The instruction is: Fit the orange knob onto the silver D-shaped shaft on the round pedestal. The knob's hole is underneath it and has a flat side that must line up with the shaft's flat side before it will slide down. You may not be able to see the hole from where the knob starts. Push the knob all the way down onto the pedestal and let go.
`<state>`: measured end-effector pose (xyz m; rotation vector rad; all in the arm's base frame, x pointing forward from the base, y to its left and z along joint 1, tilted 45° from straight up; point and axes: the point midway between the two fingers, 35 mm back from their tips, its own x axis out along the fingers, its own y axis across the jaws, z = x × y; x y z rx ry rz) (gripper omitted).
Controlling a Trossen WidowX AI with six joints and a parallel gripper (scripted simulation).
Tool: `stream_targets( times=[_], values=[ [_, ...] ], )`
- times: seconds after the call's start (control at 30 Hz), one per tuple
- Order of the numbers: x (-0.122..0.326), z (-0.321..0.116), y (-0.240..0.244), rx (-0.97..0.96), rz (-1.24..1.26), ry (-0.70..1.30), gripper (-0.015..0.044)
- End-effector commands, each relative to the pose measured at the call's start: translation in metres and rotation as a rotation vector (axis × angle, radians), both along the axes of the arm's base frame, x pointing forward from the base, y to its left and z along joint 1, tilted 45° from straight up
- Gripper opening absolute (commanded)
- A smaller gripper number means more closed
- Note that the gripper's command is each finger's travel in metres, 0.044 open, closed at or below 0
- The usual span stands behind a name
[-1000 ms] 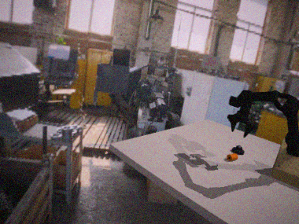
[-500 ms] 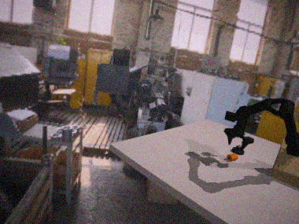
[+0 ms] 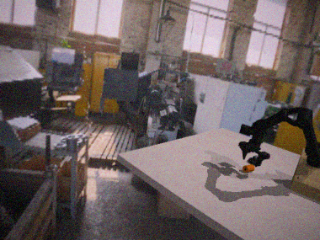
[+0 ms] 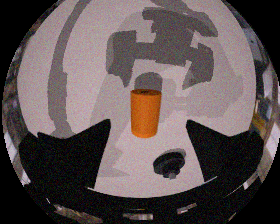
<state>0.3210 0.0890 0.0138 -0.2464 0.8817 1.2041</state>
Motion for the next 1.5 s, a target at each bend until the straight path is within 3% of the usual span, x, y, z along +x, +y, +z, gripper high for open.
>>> stream_targets(
  times=[0.0,0.77,1.03,1.27,1.47],
  values=[
    [-0.002,-0.006,0.006,0.005,0.003,0.011,0.0440],
    [-0.001,-0.031,0.031,0.008,0.003,0.012,0.0440],
    [-0.001,-0.031,0.031,0.008,0.003,0.012,0.0240],
    [-0.001,-0.031,0.031,0.008,0.003,0.012,0.0240],
    [-0.001,-0.031,0.031,0.008,0.003,0.012,0.0200]
  ],
)
